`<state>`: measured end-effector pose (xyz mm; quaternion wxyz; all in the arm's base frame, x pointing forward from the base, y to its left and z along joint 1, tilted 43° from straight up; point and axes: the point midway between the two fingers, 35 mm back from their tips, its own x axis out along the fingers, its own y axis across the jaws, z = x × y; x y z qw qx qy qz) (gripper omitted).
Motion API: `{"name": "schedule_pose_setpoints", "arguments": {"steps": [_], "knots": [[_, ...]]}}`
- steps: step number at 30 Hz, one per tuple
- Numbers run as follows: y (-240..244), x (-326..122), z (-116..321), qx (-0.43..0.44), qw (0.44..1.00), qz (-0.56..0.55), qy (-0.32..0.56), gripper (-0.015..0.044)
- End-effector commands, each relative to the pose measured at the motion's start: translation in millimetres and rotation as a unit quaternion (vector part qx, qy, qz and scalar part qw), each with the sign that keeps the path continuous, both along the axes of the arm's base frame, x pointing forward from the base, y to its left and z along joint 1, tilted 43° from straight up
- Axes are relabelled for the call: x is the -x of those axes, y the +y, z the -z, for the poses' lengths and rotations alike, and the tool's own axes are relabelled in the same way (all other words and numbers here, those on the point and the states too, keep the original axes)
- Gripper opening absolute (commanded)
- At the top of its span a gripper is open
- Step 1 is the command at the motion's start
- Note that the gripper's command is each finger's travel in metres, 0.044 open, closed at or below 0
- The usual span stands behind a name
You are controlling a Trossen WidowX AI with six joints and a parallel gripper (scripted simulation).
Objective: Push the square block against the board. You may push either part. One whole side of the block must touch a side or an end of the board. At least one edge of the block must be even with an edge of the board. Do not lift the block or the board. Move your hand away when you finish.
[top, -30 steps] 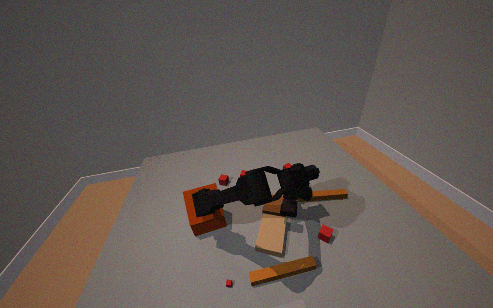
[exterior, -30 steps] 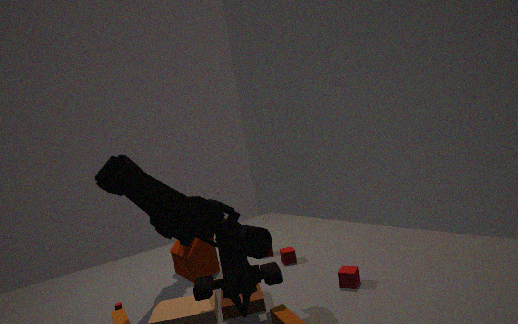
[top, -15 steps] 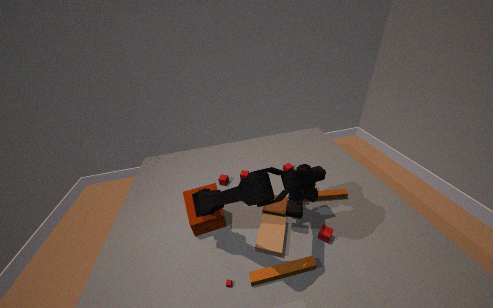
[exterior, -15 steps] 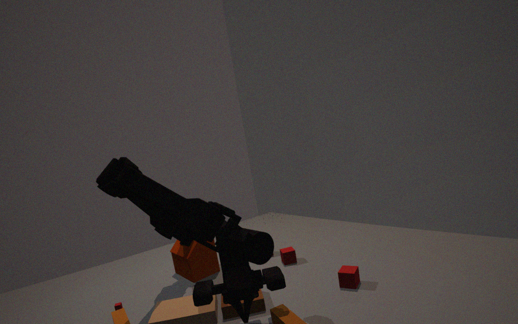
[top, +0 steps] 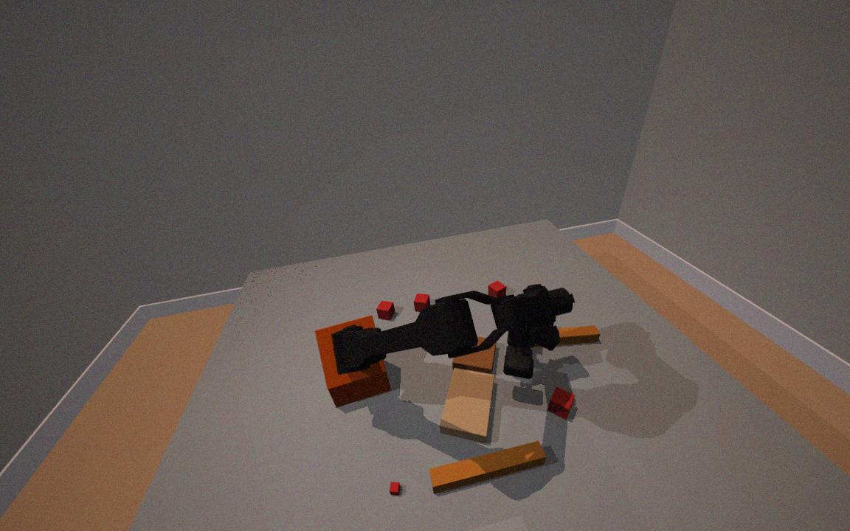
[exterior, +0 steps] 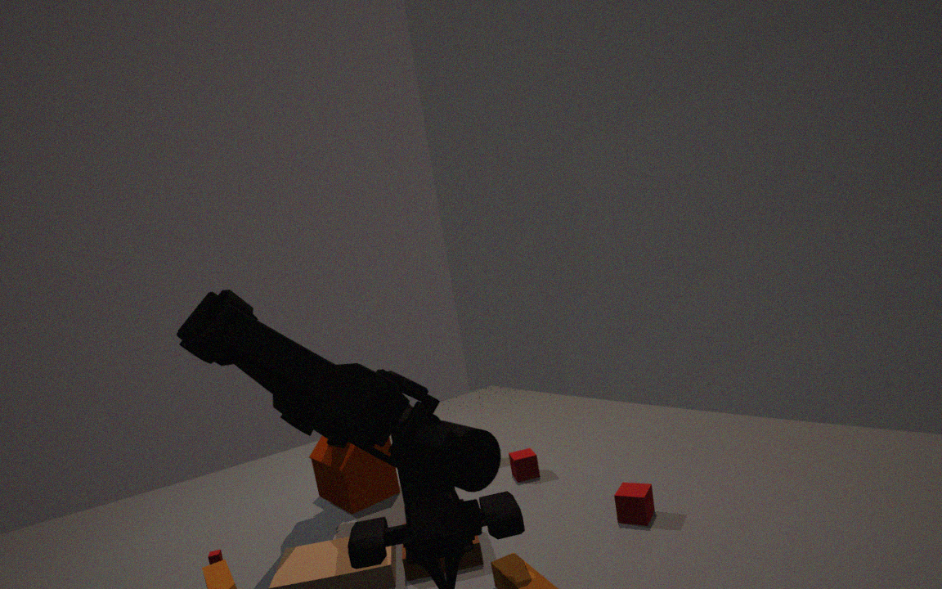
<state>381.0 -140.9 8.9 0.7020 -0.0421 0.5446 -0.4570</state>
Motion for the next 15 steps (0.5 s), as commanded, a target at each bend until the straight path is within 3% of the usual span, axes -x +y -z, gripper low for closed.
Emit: {"name": "schedule_pose_setpoints", "arguments": {"steps": [1, 4, 9, 15], "knots": [[8.9, -0.1, -8.0, -0.001, 1.0, -0.001, 0.001, 0.0], [36.5, 0.1, -37.4, -0.003, 1.0, -0.002, 0.001, 0.0], [38.6, 0.3, -39.7, -0.003, 1.0, -0.003, 0.001, 0.0], [79.1, 41.7, -6.6, -0.01, 1.0, -0.008, 0.0, 0.0]]}}
